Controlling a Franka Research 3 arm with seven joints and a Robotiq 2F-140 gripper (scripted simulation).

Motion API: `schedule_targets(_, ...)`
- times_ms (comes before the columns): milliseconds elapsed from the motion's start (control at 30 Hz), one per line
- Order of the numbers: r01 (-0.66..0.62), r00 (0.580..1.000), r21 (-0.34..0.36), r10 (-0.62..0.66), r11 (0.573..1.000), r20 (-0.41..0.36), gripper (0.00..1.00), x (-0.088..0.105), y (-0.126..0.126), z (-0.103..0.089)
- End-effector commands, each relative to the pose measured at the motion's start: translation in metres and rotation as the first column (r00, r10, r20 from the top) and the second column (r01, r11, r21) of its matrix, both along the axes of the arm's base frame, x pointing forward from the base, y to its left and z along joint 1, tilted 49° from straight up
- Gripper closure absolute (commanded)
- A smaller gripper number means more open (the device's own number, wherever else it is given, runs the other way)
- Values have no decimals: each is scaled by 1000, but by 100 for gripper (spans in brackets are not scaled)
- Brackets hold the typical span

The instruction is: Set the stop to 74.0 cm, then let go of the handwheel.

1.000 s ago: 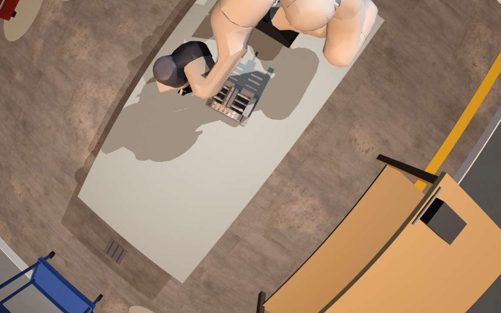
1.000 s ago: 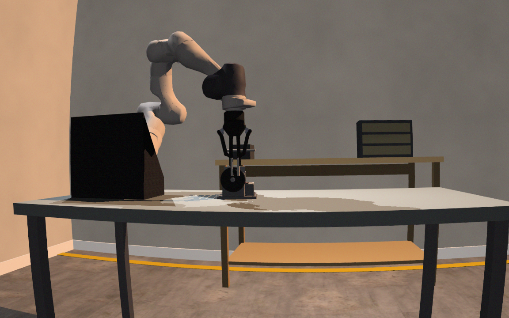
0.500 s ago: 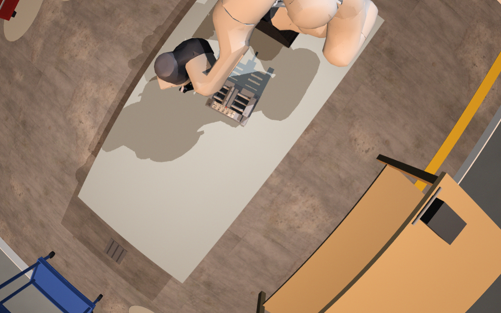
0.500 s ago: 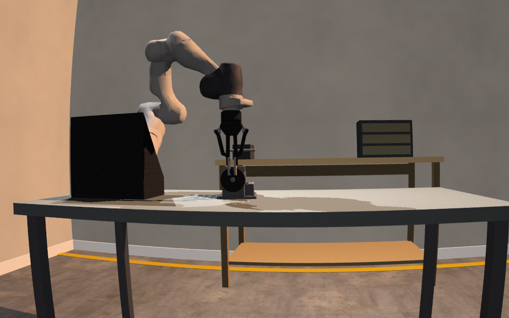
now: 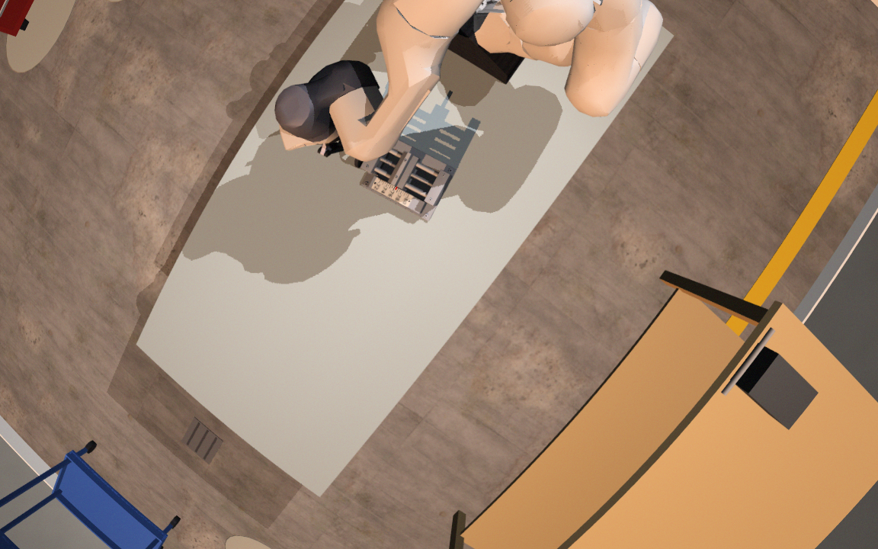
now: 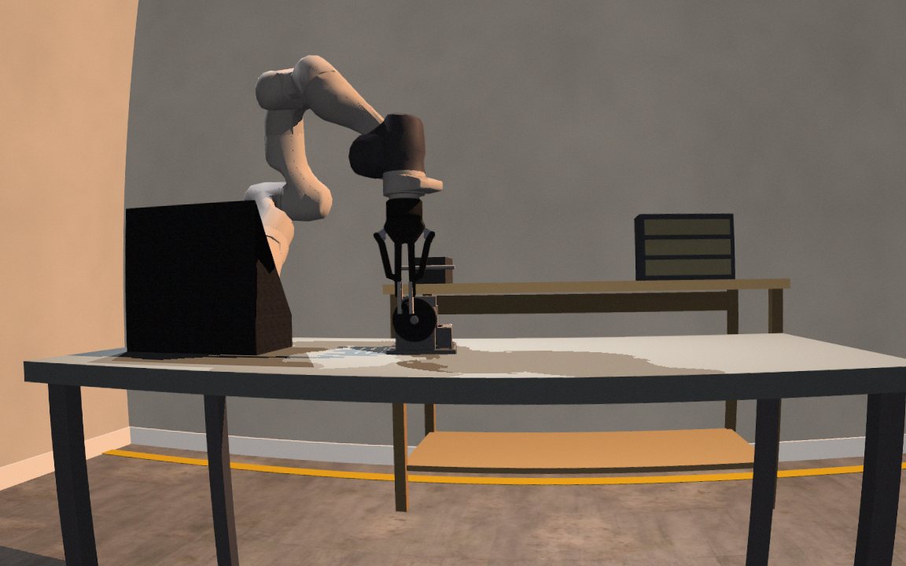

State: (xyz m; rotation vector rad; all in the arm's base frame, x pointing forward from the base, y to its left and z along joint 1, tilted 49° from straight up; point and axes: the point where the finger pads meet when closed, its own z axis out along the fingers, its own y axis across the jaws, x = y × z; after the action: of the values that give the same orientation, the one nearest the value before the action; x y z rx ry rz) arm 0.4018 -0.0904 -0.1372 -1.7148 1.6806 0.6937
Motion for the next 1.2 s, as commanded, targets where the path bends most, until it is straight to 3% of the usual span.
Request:
schedule_targets(0, -6, 1000, 1, 6, 1000, 1, 96, -7, 5, -5)
schedule_targets(533, -6, 1000, 1, 6, 1000, 1, 96, -16, 27, -25)
schedule_targets(1167, -6, 1000, 1, 6, 1000, 1, 96, 5, 47, -41)
